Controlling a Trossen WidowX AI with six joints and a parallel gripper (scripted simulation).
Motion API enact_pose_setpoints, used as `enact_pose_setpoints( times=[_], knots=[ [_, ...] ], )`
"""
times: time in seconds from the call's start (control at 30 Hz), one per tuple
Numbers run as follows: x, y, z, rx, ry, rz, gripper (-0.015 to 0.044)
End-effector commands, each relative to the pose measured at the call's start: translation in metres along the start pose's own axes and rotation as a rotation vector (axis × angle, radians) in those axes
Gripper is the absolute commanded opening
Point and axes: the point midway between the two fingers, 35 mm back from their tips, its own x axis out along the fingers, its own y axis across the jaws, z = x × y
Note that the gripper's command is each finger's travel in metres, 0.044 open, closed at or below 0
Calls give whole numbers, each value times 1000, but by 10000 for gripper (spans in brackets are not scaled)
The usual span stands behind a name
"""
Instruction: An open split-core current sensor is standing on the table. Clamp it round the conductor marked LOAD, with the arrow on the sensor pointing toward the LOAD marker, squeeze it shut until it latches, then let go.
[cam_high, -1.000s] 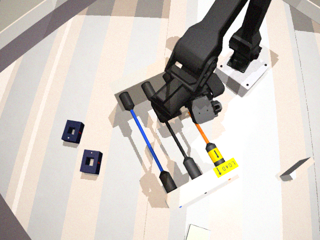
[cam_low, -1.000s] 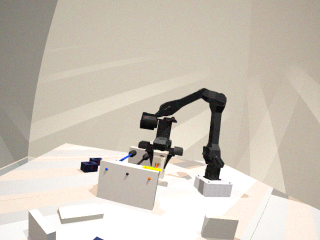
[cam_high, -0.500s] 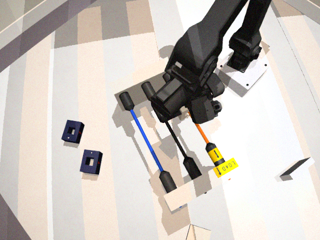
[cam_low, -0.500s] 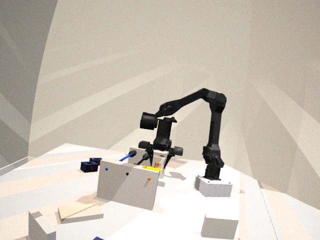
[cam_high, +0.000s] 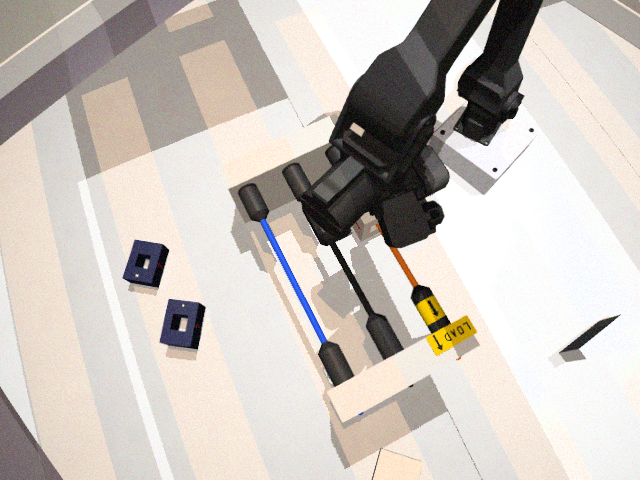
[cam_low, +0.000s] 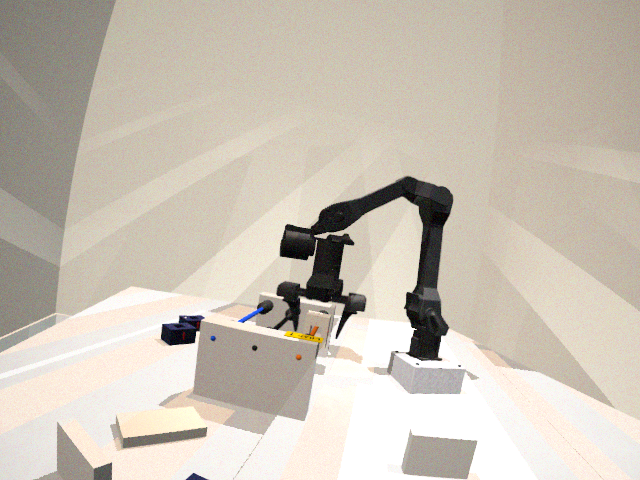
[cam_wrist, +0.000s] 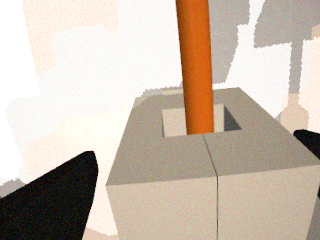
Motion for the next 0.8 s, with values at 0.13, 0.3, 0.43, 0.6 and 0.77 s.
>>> enact_pose_setpoints(
  times=[0.13,0.3,0.43,0.6,0.77],
  knots=[
    [-8,-2,1,0,-1,0,440],
    [-70,-5,2,-2,-6,1,440],
    [-102,-1,0,-3,-9,3,440],
    [-102,-1,0,-3,-9,3,440],
    [-102,-1,0,-3,-9,3,440]
  ],
)
